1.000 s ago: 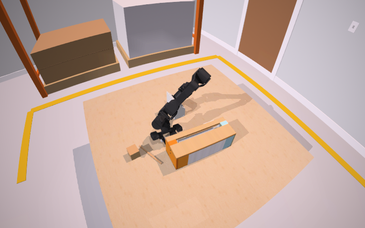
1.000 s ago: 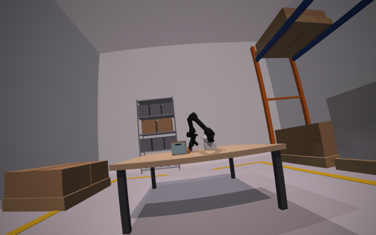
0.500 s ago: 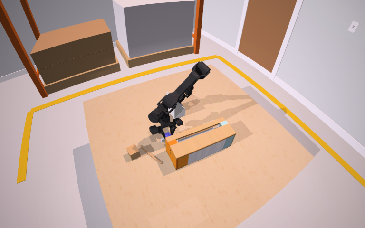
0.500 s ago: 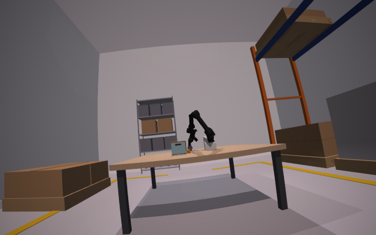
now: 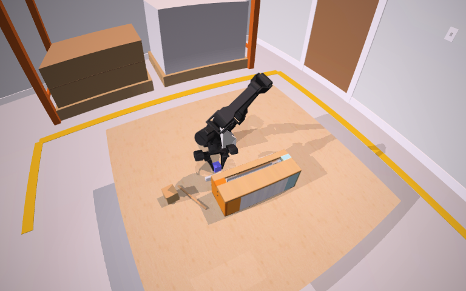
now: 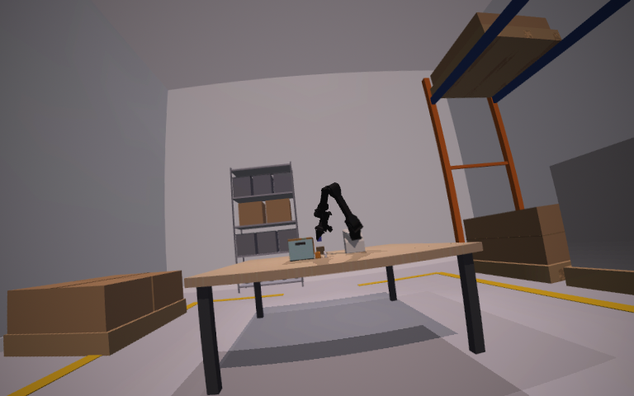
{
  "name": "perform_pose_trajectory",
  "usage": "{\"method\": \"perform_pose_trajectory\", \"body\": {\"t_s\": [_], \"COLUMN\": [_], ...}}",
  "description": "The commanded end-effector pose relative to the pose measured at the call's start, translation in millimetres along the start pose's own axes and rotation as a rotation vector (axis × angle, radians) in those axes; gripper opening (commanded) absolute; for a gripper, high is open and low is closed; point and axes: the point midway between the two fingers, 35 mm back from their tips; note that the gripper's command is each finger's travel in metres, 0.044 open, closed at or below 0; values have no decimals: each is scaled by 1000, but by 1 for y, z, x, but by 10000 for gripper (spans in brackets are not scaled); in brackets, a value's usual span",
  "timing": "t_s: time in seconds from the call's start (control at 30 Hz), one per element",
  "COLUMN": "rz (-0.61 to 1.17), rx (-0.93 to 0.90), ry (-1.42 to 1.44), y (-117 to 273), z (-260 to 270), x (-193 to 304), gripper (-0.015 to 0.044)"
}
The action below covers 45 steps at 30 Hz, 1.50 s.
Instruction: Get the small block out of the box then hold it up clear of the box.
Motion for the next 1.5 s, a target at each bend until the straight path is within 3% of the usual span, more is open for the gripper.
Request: {"method": "perform_pose_trajectory", "body": {"t_s": [0.0, 0.47, 1.47], "rz": [1, 29, 30], "rx": [-36, -147, -148], "ry": [-70, -291, -294], "y": [15, 63, 63], "z": [-4, -24, -25], "x": [5, 18, 18], "gripper": [0, 0, 0]}}
Point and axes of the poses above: the point midway between the two fingers, 35 mm back from their tips, its own y axis back along the fingers, its own z axis across the jaws, x = y × z, and after that the axes turned 14 degrees about y, right-handed
